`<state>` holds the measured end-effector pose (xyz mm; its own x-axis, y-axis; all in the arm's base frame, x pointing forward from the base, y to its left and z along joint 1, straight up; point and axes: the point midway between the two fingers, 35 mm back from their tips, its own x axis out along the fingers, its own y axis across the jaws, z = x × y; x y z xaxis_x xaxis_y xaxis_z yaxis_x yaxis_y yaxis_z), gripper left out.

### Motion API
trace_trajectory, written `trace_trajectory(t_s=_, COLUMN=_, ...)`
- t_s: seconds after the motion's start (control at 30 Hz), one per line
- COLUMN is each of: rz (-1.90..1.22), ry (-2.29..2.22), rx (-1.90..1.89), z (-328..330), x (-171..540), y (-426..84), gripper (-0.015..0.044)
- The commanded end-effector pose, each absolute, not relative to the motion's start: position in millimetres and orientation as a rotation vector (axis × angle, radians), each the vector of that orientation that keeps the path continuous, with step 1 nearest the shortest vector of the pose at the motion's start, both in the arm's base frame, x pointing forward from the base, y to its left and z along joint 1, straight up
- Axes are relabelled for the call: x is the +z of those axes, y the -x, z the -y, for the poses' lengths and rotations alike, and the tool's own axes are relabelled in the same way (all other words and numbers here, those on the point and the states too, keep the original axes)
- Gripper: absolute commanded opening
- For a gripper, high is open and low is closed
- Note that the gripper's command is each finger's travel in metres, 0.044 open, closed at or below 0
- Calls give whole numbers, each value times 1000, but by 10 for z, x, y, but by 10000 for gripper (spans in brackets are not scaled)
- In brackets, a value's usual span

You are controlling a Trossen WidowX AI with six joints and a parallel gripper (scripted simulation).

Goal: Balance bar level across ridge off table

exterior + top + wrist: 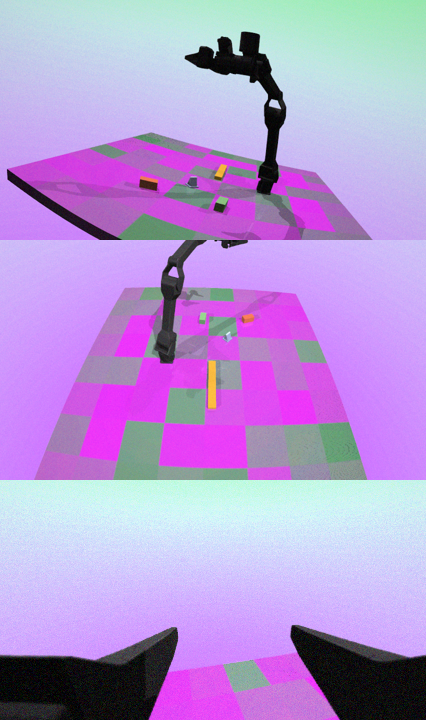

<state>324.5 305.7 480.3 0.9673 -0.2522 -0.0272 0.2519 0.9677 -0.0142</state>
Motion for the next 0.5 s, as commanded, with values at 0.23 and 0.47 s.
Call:
trace_trajectory(t_s=0.23, rz=-63, ry=64, rx=-255, z=-2863, x=4670, y=-3560, gripper=315)
trace_trajectory(t_s=0.47, rz=-111, ry=89, rx=-278, z=-2579, x=4487, y=-3863, gripper=315)
